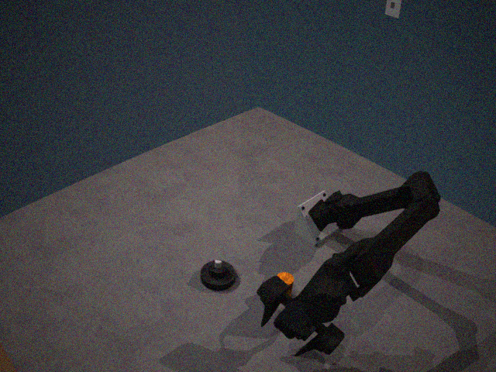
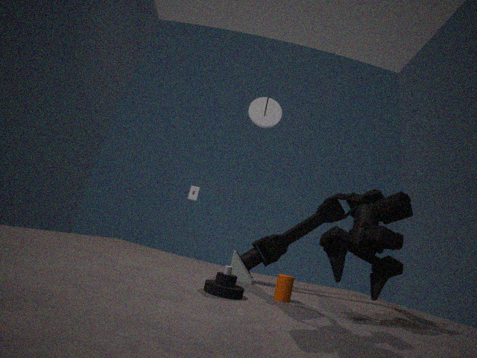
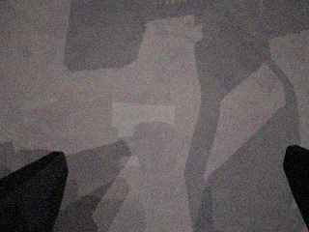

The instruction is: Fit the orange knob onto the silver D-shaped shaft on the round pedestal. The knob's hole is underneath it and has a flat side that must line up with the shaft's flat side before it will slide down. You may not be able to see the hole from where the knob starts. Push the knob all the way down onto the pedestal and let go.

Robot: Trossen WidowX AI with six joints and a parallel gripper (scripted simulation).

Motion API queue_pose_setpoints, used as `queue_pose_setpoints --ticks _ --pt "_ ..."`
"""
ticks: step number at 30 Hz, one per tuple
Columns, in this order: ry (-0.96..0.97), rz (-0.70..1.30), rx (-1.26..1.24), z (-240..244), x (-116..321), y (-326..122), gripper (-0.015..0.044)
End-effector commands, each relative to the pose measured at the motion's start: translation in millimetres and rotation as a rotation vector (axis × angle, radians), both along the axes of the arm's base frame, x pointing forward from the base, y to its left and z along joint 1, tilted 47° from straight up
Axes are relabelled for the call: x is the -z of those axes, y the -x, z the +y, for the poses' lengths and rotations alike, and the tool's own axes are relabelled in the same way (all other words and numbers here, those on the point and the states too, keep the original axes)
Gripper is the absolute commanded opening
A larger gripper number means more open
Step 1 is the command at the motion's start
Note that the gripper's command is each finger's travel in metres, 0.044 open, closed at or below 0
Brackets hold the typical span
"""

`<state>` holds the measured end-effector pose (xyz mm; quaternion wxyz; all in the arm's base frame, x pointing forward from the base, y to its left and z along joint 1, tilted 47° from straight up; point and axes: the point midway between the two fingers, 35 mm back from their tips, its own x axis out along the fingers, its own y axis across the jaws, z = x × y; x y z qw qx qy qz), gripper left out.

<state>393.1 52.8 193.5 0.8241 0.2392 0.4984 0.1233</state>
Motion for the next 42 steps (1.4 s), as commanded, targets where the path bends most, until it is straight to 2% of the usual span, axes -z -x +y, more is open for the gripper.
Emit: queue_pose_setpoints --ticks 1,10,20,42 --pt "0.13 -0.014 -0.401 -36.1 47.8 43.2 0.044" --pt "0.152 -0.168 -0.789 -64.3 67.5 91.3 0.044" --pt "0.146 -0.483 -1.12 -81.9 72.6 138.7 0.044" --pt "0.148 -0.501 -1.132 -71.1 82.6 140.6 0.044"
